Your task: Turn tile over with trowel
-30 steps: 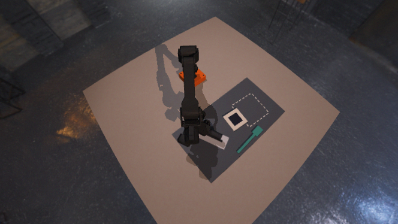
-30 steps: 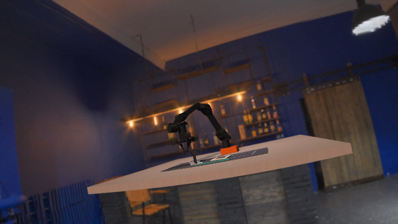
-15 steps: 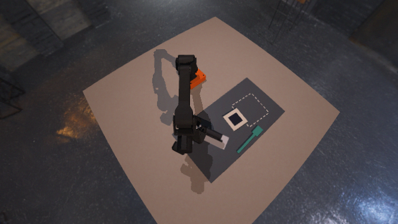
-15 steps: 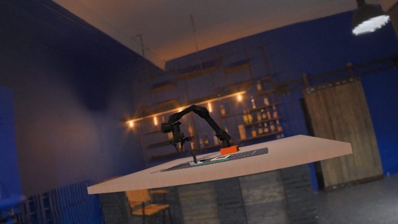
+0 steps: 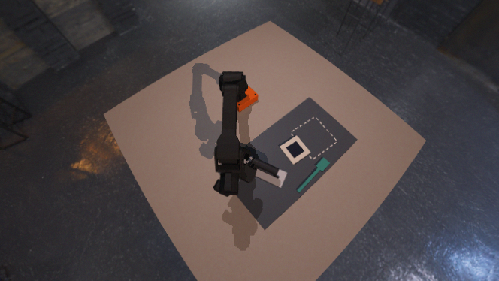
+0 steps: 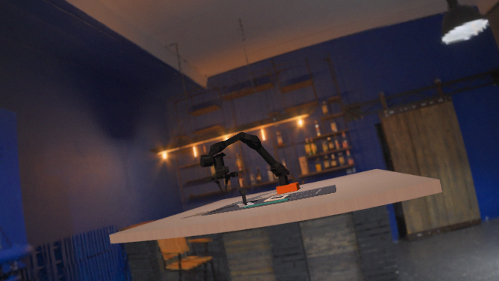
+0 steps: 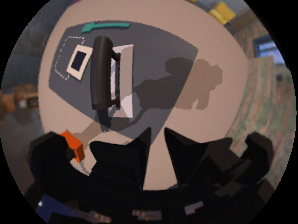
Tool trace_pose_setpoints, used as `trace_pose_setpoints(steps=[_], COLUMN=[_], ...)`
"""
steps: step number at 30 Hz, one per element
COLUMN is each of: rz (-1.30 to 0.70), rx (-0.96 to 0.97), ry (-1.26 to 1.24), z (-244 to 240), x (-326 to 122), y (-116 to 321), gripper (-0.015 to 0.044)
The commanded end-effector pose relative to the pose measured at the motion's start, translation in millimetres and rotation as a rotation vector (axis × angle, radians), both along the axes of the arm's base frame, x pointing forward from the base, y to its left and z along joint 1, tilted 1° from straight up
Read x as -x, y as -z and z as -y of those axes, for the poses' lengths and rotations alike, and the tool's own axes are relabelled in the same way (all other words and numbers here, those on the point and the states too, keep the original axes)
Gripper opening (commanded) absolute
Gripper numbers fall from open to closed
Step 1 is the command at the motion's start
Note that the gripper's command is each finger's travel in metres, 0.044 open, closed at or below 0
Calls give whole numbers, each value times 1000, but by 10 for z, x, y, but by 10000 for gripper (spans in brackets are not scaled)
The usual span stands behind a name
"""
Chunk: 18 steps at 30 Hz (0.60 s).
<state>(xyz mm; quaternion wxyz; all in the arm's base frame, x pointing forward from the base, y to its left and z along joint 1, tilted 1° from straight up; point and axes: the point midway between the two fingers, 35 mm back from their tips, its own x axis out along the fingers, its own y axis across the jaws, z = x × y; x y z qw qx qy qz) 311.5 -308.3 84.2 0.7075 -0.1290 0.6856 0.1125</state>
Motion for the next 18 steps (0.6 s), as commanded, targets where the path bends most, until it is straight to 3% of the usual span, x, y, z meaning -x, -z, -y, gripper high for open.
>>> trace_pose_setpoints(steps=[1,4,16,18], rz=[0,0,0,0], rx=[0,0,0,0], ry=[0,0,0,0], z=[0,0,0,0], x=[0,0,0,0], y=[0,0,0,0], gripper=[74,0,0,53])
